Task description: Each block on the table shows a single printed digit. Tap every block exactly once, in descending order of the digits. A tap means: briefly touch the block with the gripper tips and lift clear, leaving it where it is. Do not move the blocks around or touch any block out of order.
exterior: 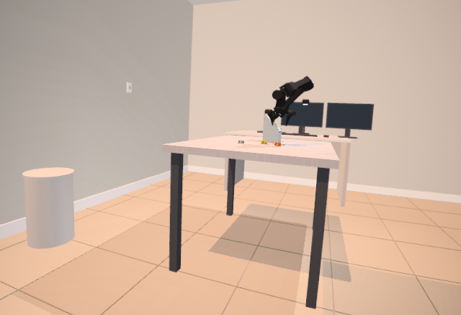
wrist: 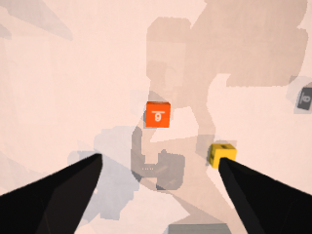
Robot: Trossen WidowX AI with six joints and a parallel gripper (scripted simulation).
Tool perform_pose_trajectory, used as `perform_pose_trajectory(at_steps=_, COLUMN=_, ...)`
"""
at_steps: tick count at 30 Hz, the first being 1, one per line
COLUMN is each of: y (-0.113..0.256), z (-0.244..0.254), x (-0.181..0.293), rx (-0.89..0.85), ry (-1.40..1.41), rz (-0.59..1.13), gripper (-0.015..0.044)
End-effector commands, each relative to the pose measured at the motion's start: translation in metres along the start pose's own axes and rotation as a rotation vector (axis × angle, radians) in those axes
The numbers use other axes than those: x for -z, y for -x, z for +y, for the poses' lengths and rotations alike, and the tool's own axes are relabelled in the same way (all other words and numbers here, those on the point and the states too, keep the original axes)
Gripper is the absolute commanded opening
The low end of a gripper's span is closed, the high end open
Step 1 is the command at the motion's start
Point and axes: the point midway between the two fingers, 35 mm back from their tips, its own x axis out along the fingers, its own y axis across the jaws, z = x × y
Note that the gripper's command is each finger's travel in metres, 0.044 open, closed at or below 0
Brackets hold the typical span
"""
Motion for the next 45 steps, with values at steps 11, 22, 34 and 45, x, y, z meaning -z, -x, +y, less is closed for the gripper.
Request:
perform_pose_trajectory(at_steps=11, y=0.001, z=0.007, x=-0.001, rx=-0.006, ry=-0.006, rz=-0.002, gripper=0.04)
perform_pose_trajectory(at_steps=22, y=0.005, z=-0.053, x=-0.031, rx=0.013, ry=-0.007, rz=-0.007, gripper=0.04)
perform_pose_trajectory(at_steps=34, y=0.003, z=-0.227, x=-0.044, rx=0.005, ry=-0.003, rz=-0.005, gripper=0.04)
perform_pose_trajectory(at_steps=45, y=0.002, z=-0.233, x=-0.043, rx=0.004, ry=-0.002, rz=-0.005, gripper=0.04)
